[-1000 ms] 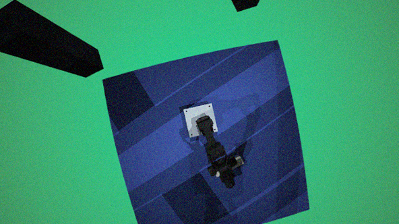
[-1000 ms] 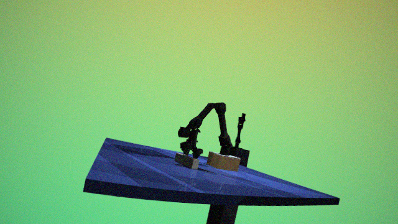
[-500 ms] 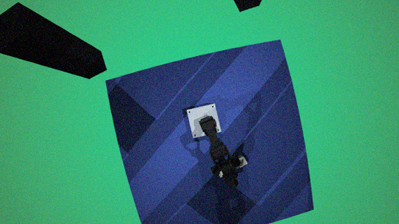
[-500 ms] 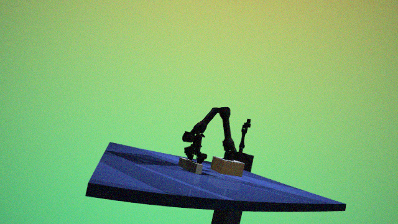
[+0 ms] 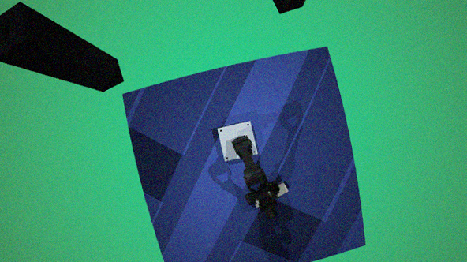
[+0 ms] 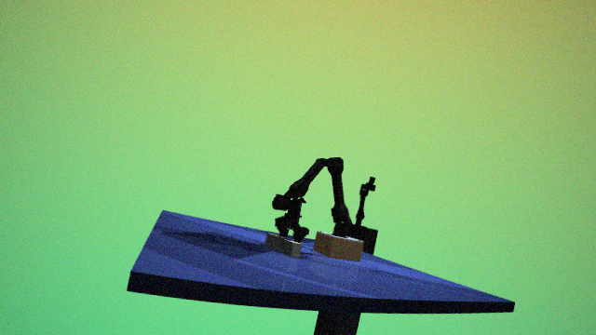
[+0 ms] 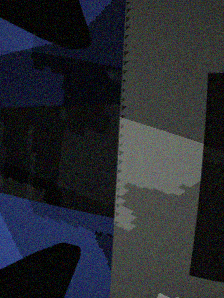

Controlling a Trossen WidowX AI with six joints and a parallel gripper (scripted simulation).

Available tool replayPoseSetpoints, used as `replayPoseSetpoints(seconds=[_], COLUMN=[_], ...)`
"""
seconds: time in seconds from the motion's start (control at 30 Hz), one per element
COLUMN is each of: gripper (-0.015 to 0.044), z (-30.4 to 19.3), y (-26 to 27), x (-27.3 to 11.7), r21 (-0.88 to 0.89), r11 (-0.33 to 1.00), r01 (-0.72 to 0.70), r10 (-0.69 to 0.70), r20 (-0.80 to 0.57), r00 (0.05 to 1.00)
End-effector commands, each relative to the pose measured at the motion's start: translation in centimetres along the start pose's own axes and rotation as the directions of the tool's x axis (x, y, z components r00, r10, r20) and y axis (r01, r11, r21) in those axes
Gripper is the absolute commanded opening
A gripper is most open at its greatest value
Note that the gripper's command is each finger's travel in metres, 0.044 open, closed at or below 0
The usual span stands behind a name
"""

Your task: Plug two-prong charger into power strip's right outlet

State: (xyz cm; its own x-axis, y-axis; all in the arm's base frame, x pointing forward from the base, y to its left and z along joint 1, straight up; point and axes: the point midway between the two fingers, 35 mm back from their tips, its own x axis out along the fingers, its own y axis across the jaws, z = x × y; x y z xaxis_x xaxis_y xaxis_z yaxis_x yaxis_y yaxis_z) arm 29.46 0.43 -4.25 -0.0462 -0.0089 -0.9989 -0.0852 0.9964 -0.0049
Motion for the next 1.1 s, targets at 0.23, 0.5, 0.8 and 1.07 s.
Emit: replayPoseSetpoints(seconds=[0.23,0.5,0.8,1.07], gripper=[0.0440,0.0440,0.0440,0.0440], z=[-1.0,-1.9,-3.0,-3.9], y=[0.0,0.0,0.0,0.0], x=[0.1,0.1,0.2,0.3], r21=[-0.003,-0.003,-0.003,-0.003], r11=[1.000,1.000,1.000,1.000], r01=[-0.004,-0.004,-0.004,-0.004], r10=[0.004,0.004,0.004,0.004], r20=[0.001,0.001,0.001,0.000], r00=[1.000,1.000,1.000,1.000])
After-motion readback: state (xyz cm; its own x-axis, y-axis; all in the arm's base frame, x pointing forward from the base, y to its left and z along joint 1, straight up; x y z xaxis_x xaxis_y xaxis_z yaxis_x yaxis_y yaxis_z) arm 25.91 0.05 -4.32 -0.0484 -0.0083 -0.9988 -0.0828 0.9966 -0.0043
